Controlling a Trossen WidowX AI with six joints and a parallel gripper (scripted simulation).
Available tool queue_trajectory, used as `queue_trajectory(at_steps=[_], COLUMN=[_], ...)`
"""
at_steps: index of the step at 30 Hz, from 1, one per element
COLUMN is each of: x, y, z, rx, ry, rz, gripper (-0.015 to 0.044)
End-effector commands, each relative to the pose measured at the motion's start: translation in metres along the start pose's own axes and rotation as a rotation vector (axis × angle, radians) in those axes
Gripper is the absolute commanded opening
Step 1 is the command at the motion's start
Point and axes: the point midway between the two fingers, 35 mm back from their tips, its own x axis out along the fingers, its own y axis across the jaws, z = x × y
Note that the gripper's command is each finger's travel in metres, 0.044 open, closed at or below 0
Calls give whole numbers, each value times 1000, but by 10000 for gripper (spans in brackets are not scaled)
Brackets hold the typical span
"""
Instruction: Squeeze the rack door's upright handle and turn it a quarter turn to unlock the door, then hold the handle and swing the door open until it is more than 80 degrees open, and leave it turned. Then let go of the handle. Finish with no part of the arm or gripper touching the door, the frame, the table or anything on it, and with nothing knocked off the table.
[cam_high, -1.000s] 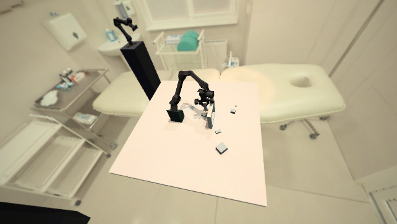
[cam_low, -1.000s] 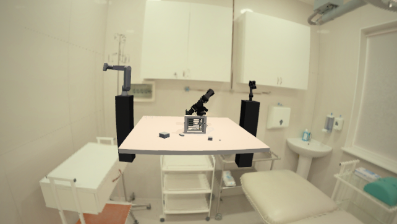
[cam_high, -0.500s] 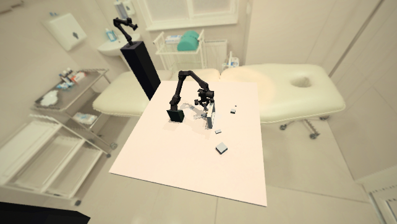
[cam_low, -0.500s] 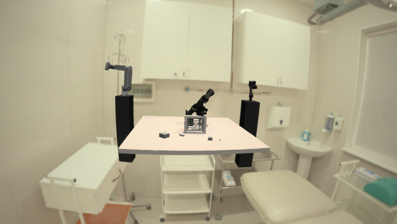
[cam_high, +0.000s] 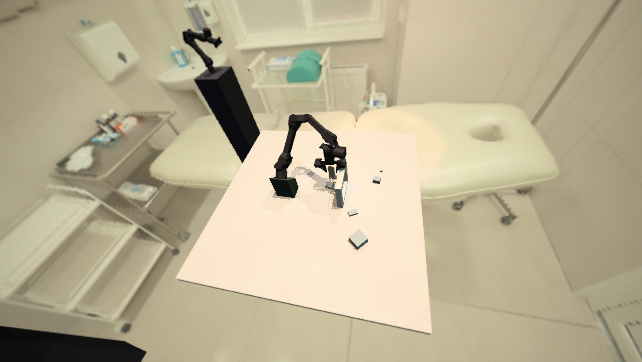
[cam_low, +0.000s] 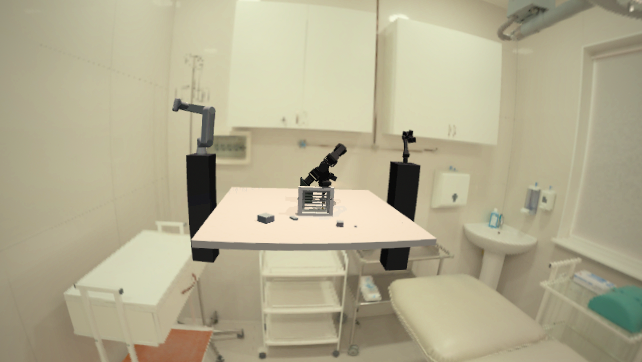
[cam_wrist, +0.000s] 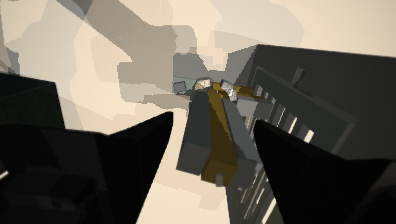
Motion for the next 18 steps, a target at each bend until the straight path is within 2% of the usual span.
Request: queue_trajectory(at_steps=[1, 18], x=[0, 0], y=[0, 0], z=[0, 0], rx=[183, 1026], ry=[0, -1], rz=[0, 0], gripper=[295, 295])
